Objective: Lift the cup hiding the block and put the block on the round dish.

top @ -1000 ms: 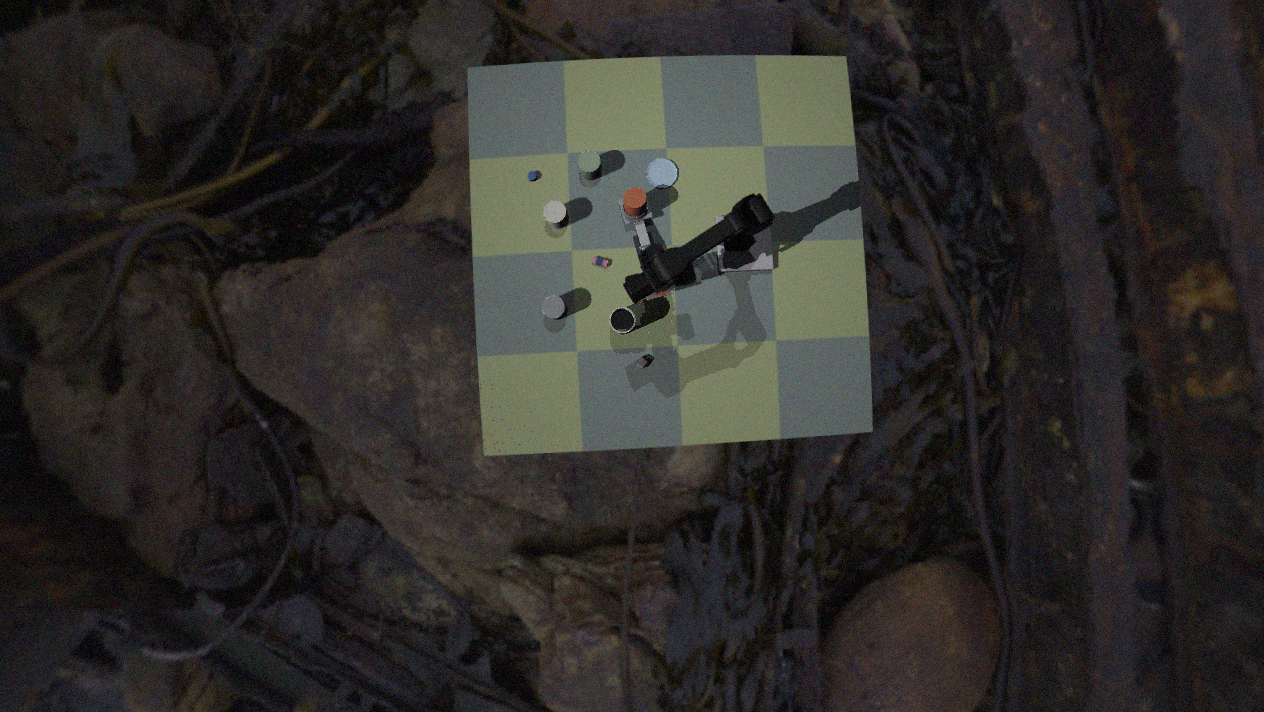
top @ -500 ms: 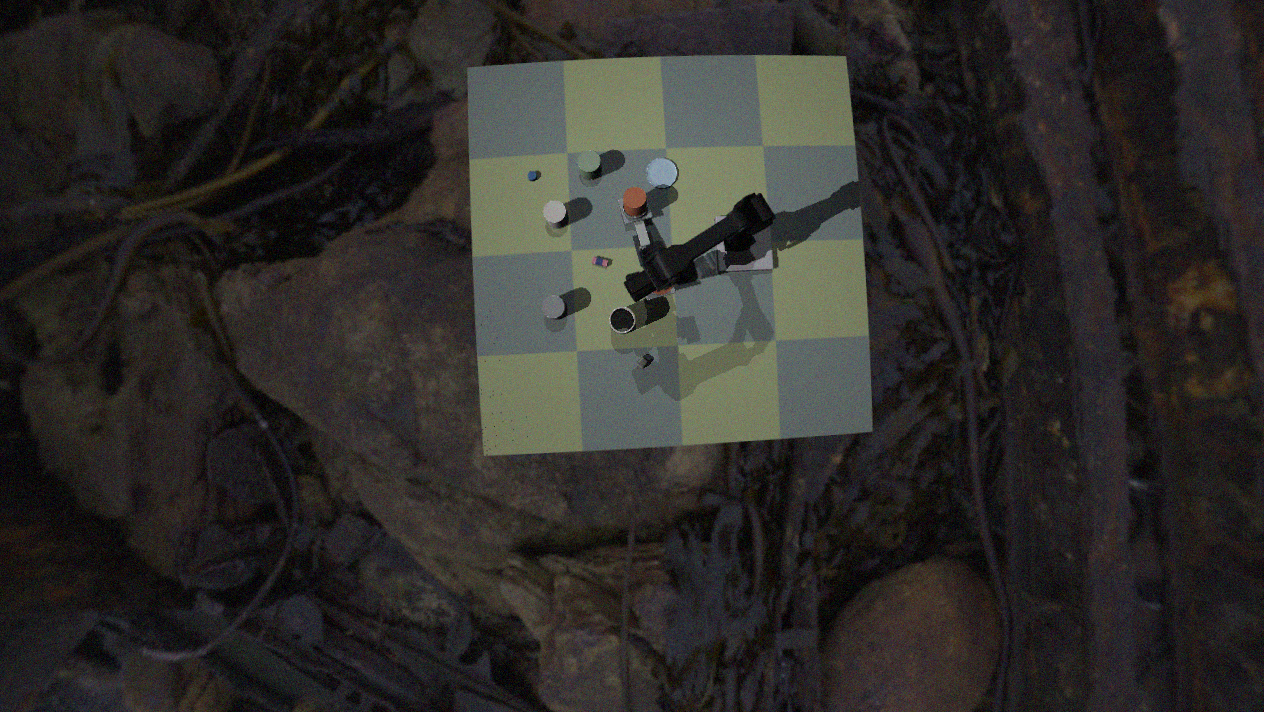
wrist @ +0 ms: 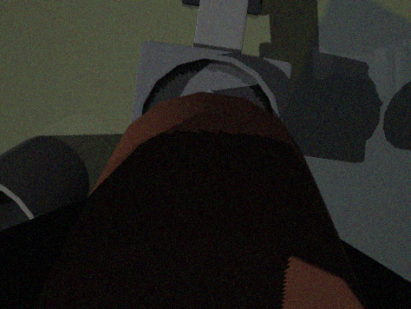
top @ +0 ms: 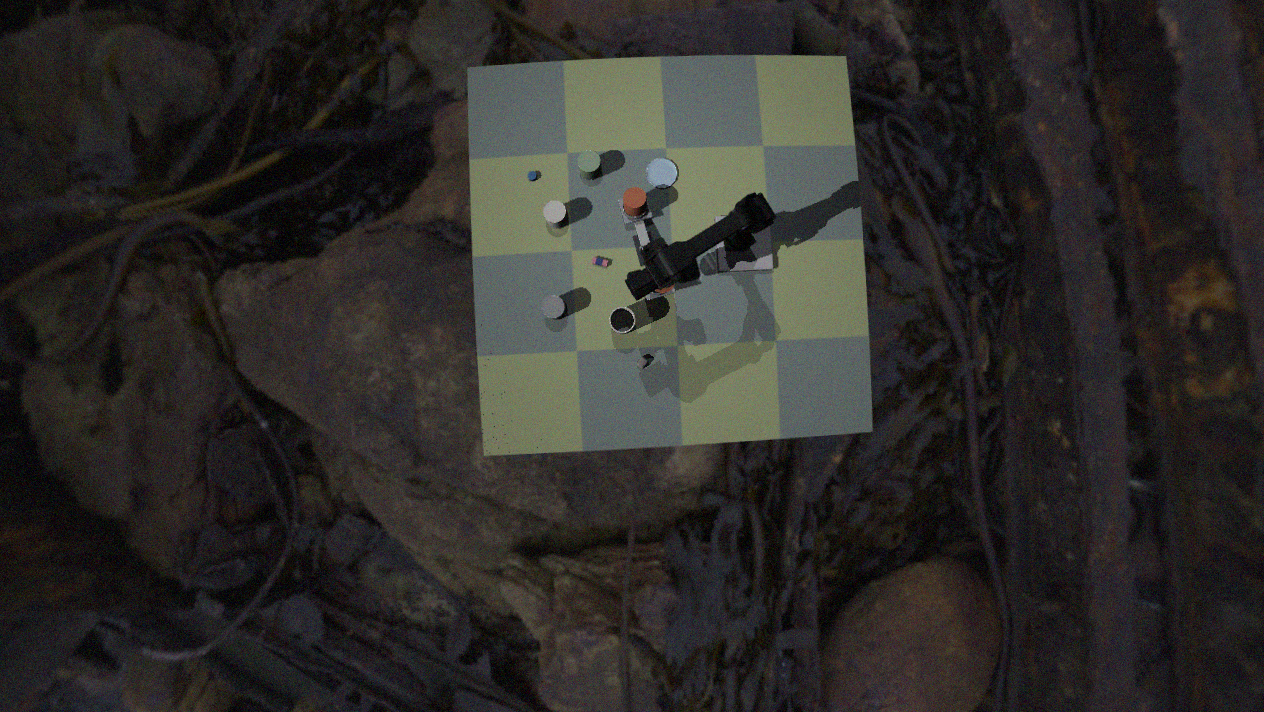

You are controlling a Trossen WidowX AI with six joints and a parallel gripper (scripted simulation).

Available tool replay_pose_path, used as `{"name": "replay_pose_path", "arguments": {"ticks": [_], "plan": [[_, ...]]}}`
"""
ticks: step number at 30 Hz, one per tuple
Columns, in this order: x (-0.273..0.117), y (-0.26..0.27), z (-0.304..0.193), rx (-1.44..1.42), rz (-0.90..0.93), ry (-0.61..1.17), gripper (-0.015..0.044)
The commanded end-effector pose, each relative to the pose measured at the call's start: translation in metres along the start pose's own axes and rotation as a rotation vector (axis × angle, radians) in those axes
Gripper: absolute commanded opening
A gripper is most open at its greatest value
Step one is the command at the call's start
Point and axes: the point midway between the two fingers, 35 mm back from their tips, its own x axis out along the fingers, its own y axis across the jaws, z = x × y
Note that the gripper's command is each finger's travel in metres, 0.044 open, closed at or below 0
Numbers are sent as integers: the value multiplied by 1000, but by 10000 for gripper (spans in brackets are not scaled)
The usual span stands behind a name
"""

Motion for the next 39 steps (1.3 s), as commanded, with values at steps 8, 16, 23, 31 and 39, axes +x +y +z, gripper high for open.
{"name": "replay_pose_path", "arguments": {"ticks": [8,16,23,31,39], "plan": [[-1,0,0,0,0,0,0],[-1,0,0,0,0,0,0],[-1,0,0,0,0,0,0],[-1,0,0,0,0,0,0],[-1,0,0,0,0,0,0]]}}
